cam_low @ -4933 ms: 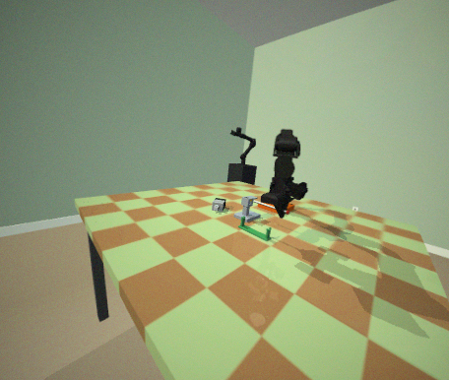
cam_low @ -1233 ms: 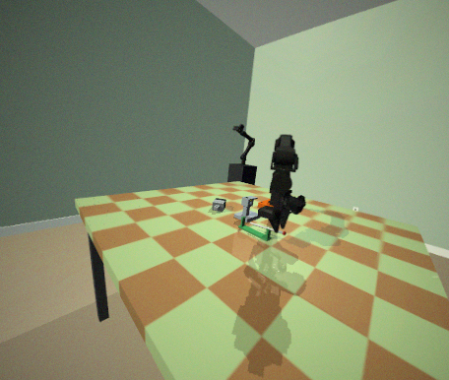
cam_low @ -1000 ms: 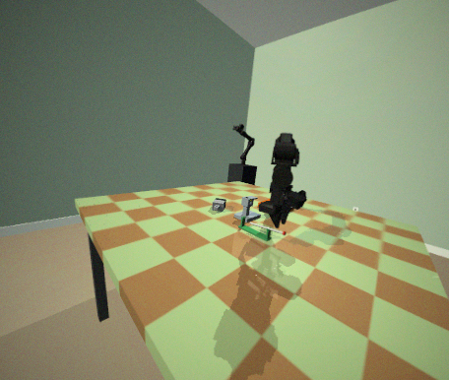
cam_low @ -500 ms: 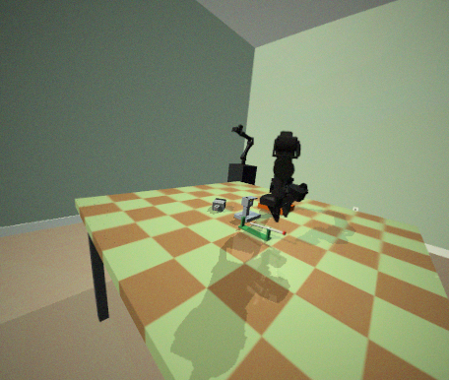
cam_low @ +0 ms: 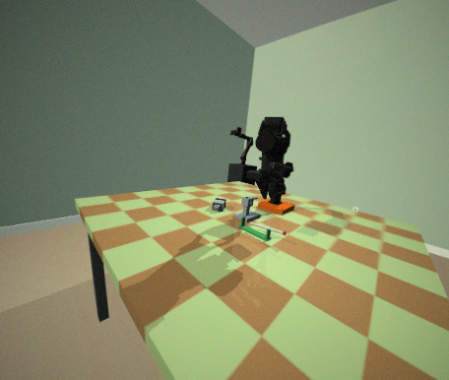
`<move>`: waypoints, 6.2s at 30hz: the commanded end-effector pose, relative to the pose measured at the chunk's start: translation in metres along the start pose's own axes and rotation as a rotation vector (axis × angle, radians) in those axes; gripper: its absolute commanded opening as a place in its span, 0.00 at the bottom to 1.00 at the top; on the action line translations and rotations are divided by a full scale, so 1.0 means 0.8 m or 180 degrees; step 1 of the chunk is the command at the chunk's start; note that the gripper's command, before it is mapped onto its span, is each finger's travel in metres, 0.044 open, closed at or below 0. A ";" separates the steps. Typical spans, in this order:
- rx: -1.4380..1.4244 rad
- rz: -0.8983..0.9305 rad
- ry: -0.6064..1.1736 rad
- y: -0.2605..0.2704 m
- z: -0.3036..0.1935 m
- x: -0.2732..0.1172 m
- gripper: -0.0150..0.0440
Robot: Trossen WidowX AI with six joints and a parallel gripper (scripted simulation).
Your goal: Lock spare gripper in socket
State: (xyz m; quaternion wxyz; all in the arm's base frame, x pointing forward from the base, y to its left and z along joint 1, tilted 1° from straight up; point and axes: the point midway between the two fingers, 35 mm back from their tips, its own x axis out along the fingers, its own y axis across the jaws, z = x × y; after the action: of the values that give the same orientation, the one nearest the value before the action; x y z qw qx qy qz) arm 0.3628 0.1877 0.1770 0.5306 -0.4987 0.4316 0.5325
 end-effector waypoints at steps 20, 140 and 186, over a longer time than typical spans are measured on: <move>-0.0021 0.0041 0.0030 0.000 -0.011 0.108 0.56; -0.0005 0.0096 0.0073 0.002 -0.092 0.139 0.25; -0.0006 0.0079 0.0069 0.003 -0.095 0.157 0.25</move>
State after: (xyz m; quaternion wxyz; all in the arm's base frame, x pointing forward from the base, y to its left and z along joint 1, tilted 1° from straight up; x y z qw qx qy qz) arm 0.3743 0.1298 0.0481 0.5225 -0.5000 0.4410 0.5315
